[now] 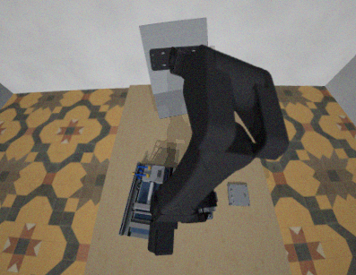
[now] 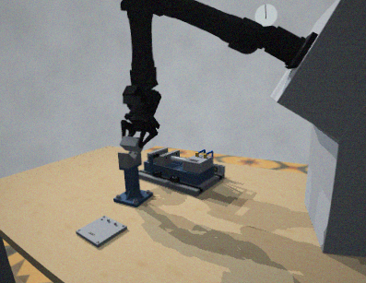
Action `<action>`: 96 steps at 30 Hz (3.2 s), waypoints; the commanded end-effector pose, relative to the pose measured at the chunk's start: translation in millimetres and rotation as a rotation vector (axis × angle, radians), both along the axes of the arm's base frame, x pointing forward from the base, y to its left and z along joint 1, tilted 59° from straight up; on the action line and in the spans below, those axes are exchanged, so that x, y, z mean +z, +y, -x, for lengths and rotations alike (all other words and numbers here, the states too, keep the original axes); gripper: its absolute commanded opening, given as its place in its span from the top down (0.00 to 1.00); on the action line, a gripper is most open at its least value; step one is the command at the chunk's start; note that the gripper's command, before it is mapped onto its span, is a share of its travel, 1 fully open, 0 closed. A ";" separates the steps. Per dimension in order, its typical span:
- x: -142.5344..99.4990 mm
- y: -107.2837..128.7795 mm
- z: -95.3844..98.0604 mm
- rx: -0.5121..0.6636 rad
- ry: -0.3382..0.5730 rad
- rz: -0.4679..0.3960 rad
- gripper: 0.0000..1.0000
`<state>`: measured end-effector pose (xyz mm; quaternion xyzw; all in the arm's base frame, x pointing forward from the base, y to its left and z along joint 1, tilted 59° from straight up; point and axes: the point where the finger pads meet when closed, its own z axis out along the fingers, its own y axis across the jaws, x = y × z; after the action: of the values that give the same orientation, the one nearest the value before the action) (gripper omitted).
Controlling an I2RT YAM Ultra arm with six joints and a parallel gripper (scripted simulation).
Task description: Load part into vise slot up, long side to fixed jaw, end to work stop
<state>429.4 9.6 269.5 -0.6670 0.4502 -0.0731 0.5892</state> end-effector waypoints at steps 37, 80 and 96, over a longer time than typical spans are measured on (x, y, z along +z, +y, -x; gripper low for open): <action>5.0 0.6 12.9 0.019 -0.005 -0.026 1.00; 4.3 3.8 6.0 -0.096 -0.004 0.055 1.00; 4.5 3.7 6.2 -0.226 0.010 0.130 1.00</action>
<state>429.1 9.4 270.0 -0.6554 0.5126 -0.1552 0.5325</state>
